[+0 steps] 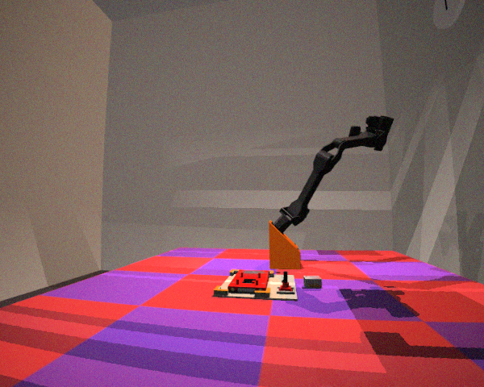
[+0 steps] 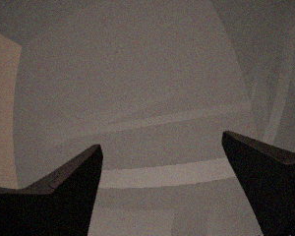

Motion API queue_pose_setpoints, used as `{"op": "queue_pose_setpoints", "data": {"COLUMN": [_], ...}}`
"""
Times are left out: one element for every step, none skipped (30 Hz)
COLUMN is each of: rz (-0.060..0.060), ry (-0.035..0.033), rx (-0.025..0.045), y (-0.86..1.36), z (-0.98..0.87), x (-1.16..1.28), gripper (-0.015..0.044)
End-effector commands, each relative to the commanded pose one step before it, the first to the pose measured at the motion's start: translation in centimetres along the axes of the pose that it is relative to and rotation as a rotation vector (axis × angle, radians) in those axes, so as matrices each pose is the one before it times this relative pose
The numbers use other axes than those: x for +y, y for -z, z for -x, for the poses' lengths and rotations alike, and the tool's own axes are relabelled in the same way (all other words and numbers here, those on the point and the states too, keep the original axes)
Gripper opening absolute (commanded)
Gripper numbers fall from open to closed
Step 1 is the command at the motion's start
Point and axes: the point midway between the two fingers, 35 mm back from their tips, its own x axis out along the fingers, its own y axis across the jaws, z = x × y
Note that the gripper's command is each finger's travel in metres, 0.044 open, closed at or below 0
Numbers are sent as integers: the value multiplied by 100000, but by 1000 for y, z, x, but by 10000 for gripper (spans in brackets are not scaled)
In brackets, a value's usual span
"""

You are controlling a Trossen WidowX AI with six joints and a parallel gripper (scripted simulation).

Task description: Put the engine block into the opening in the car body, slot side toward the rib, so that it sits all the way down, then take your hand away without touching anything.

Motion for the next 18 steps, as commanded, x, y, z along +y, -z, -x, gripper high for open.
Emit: {"op": "queue_pose_setpoints", "data": {"rz": [0,9,26,42,56,67,73,68,56,43,28,13,-2,-18,-35,-53,-71,-90], "ry": [0,177,531,886,1242,1600,1954,2121,2145,2148,2150,2140,2141,2142,2142,2141,2140,2138], "rx": [0,227,680,1133,1587,2040,2488,2697,2723,2722,2722,2707,2706,2705,2704,2702,2701,2699], "y": [0,83,249,415,582,749,915,994,1007,1010,1013,1011,1014,1018,1022,1025,1029,1033], "z": [0,5,17,30,47,69,94,113,124,134,144,152,161,170,178,187,195,203], "x": [0,-50,-149,-249,-350,-451,-553,-602,-610,-613,-616,-615,-618,-620,-622,-624,-626,-628], "gripper": [426,440,440,440,440,440,440,440,440,440,440,440,440,440,440,440,440,440]}}
